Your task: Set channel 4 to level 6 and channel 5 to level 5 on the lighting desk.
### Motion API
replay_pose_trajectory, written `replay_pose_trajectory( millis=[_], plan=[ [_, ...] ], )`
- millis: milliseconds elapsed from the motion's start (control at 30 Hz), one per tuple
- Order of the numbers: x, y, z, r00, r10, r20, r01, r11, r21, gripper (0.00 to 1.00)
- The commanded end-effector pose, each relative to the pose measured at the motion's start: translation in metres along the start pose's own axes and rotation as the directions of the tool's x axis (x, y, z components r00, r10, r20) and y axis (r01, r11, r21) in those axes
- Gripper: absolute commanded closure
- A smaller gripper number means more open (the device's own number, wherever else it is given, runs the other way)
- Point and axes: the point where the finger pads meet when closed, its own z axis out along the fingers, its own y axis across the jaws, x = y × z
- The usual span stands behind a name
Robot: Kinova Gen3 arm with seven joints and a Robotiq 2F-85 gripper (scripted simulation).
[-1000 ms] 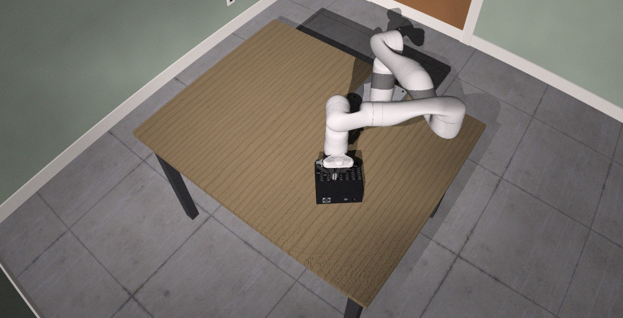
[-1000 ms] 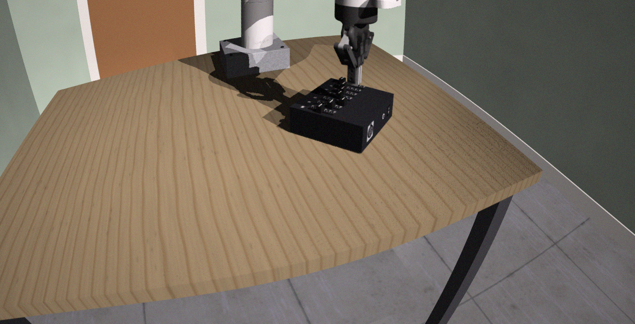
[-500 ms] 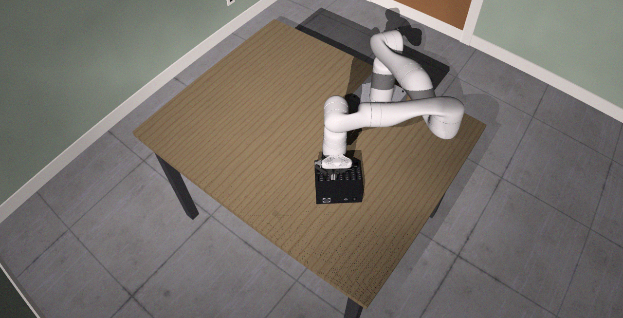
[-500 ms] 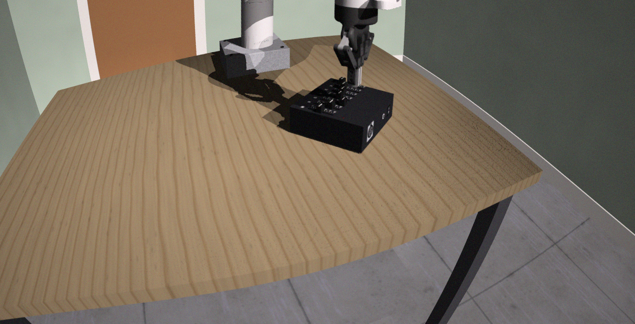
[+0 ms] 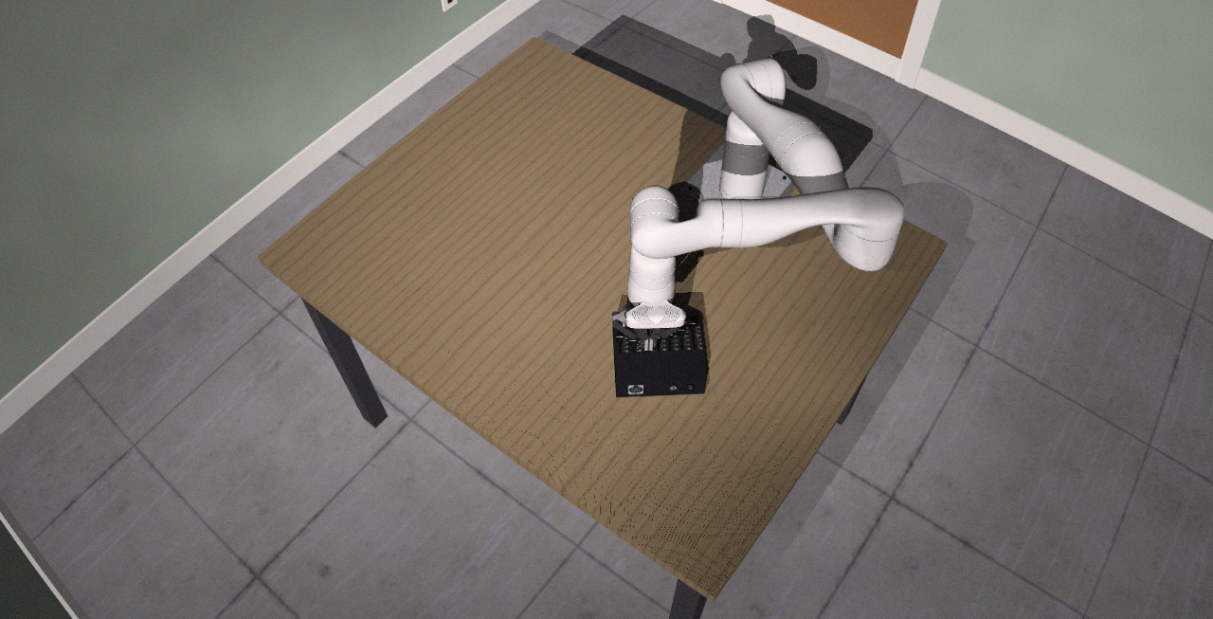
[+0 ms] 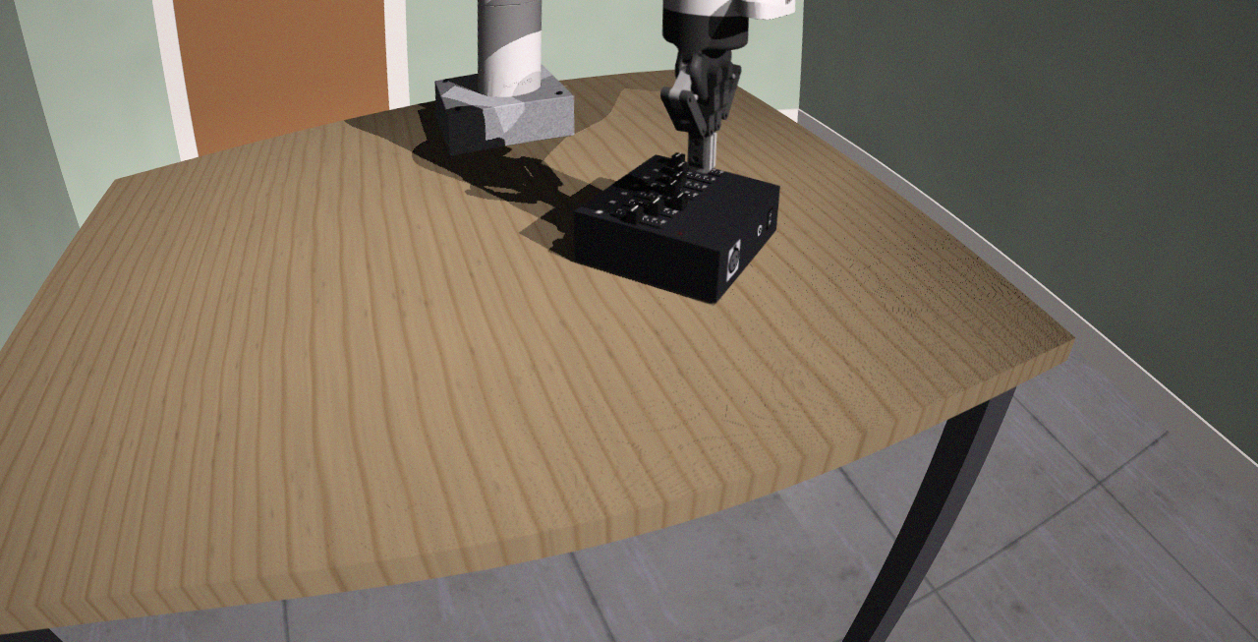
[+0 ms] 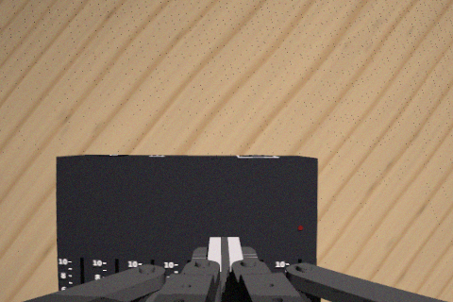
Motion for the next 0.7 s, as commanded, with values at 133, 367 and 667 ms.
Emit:
replay_pose_trajectory(
  millis=[133,367,667],
  plan=[
    [0.0015,0.0004,0.0011,1.000,0.007,-0.001,-0.007,1.000,0.004,1.00],
    [0.0015,0.0004,0.0016,1.000,0.007,-0.001,-0.007,1.000,0.003,1.00],
    [0.0016,0.0005,0.0036,1.000,0.007,-0.001,-0.007,1.000,0.003,1.00]
  ],
)
